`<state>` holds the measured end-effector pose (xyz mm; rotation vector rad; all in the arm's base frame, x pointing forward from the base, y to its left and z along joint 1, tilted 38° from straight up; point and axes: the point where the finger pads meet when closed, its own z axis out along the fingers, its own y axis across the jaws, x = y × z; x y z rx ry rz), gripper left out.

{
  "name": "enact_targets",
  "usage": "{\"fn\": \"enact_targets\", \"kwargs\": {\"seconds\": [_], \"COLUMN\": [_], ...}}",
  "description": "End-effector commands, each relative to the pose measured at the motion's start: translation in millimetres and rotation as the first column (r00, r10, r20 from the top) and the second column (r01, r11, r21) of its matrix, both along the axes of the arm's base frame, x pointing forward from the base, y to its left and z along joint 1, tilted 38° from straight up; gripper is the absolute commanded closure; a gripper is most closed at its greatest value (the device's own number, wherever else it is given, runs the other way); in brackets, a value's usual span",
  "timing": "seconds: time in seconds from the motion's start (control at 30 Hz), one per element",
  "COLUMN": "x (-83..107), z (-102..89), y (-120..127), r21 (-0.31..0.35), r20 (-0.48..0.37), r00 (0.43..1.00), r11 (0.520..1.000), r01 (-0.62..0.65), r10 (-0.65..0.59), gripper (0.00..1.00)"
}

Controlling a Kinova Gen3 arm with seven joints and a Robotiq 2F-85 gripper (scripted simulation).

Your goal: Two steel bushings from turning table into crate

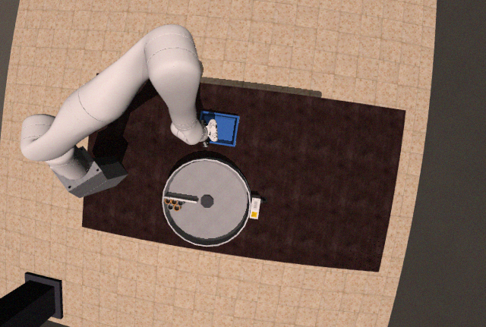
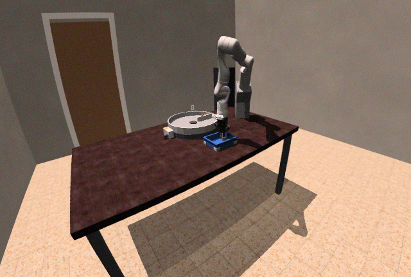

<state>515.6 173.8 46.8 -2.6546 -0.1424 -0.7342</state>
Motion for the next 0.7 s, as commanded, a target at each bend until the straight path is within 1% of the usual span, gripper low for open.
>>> {"fn": "enact_targets", "kwargs": {"seconds": [0.0,0.63,0.67], "x": [0.9,0.8,0.3], "z": [-0.2,-0.2,0.6], "y": [0.2,0.2,-0.3], "r21": [0.001,0.001,0.0], "r20": [0.003,0.003,0.001], "r00": [1.0,1.0,1.0], "r11": [1.0,1.0,1.0], "r01": [-0.002,-0.002,0.001], "r10": [0.002,0.002,-0.001], "gripper": [1.0,1.0,0.84]}}
